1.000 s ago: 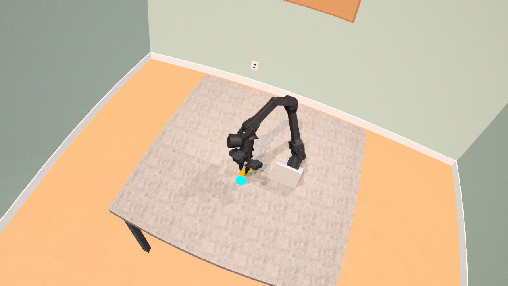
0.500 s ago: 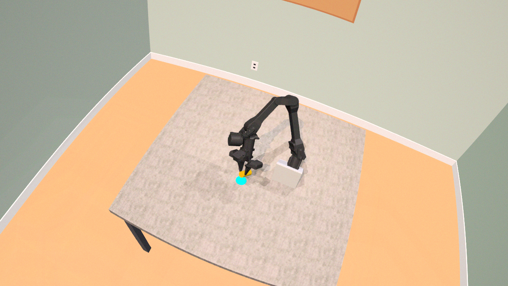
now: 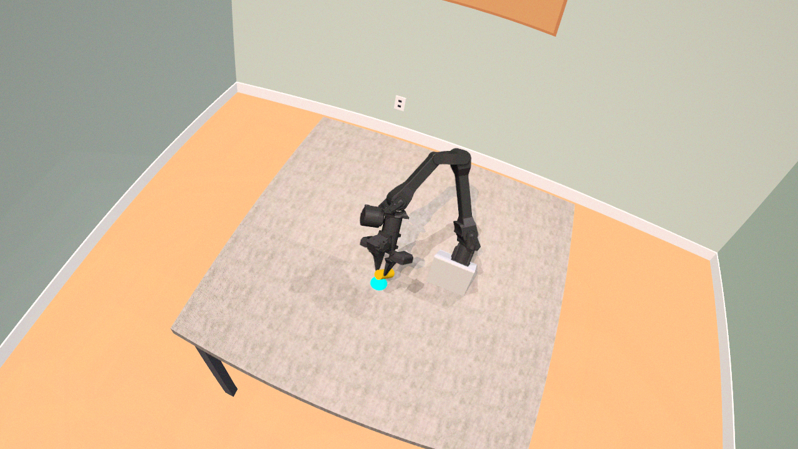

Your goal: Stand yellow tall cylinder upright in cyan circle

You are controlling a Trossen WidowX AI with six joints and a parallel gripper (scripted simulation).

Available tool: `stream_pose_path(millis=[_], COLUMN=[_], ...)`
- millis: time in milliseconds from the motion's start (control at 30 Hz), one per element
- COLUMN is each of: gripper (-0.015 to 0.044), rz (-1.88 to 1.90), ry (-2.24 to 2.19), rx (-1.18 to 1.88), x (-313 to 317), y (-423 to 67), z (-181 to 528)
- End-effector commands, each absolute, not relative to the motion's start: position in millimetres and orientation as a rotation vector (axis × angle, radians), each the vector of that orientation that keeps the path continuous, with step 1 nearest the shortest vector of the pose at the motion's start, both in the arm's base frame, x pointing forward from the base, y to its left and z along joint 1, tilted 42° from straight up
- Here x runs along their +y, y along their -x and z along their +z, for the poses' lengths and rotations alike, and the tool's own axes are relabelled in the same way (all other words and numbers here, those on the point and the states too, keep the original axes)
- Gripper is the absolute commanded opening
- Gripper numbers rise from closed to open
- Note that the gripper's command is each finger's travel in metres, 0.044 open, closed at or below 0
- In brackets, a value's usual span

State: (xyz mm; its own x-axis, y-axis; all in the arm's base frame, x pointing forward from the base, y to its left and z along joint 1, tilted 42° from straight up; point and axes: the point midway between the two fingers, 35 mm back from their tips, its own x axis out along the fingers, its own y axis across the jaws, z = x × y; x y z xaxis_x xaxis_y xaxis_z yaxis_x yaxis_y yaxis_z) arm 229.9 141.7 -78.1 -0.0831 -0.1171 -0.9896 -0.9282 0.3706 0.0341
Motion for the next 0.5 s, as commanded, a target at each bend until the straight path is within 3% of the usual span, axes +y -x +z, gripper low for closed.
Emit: stream_pose_path(millis=[0, 467], gripper=[0.0105, 0.0105], rz=[0.92, 0.978], ry=[0.967, 0.901], rx=[1.482, 1.403], x=[141.7, 140.6], y=[-229.4, -230.1], z=[-77.5, -78.3])
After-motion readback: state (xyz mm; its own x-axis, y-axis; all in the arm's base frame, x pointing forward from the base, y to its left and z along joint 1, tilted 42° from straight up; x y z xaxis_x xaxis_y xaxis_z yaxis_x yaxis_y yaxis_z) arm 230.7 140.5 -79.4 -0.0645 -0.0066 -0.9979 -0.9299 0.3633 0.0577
